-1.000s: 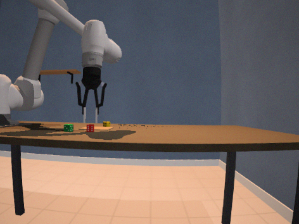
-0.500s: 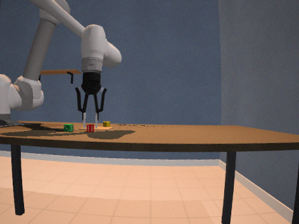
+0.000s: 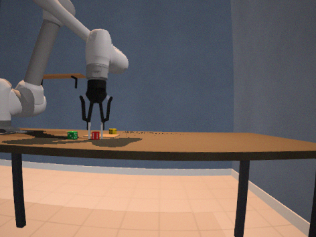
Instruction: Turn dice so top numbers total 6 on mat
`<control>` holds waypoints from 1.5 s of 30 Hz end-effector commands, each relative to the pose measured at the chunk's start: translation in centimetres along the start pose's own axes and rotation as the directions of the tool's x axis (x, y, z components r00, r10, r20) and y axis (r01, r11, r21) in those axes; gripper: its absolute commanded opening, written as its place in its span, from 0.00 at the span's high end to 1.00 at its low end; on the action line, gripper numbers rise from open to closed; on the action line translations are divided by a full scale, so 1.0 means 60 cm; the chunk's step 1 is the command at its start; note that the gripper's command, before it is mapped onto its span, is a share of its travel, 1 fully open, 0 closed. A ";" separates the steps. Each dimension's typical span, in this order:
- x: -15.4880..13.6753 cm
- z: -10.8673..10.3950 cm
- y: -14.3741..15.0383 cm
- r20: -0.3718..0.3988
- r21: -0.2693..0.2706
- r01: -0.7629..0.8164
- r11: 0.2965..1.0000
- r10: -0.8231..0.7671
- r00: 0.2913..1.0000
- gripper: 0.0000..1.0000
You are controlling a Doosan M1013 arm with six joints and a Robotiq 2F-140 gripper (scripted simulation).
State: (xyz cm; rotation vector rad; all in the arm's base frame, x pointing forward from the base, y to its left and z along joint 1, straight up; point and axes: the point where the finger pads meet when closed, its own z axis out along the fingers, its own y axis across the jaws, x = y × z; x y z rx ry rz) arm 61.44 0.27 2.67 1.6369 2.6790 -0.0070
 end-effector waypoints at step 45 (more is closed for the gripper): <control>0.000 0.000 0.000 0.000 0.000 0.000 1.000 0.000 1.000 0.84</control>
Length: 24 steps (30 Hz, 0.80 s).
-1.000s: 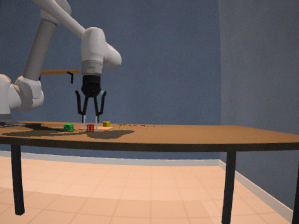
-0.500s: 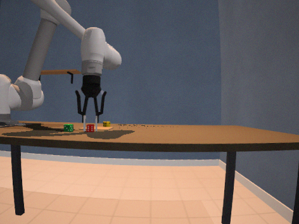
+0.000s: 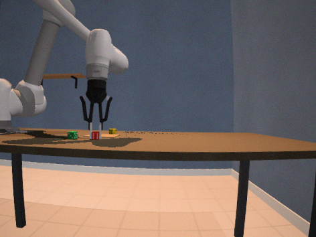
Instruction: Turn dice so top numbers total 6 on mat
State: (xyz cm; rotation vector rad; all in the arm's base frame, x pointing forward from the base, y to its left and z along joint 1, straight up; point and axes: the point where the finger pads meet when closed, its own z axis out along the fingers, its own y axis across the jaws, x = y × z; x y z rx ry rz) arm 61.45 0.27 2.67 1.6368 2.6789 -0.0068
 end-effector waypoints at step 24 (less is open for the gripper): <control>0.000 -0.005 0.000 0.000 0.000 0.000 1.000 0.000 1.000 0.84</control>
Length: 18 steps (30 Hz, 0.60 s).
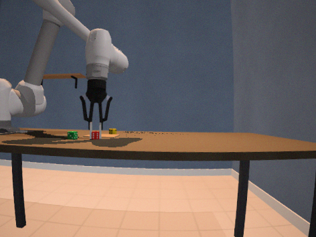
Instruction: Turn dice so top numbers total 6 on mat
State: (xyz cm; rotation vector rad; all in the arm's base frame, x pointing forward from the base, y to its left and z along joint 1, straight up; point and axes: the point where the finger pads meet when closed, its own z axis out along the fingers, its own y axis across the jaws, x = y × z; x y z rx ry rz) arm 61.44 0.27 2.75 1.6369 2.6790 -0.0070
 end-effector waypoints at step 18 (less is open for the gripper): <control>0.000 -0.159 0.000 0.000 0.000 0.000 1.000 0.000 1.000 0.84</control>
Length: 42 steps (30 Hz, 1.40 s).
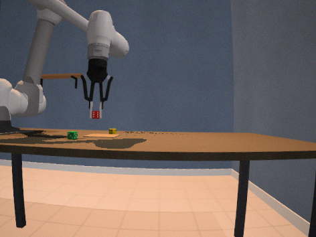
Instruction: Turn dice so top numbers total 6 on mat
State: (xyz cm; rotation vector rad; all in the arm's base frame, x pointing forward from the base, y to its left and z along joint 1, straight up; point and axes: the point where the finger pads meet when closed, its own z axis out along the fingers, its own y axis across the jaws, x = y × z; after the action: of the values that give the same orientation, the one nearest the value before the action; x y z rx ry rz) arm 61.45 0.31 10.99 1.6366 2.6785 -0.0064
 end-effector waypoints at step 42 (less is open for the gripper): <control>0.254 -0.032 -0.033 0.000 0.001 -0.230 0.973 0.230 0.973 0.84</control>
State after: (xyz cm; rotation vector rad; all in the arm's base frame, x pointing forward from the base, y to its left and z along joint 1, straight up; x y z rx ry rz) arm 52.75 13.01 12.96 1.9357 2.4711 -0.0063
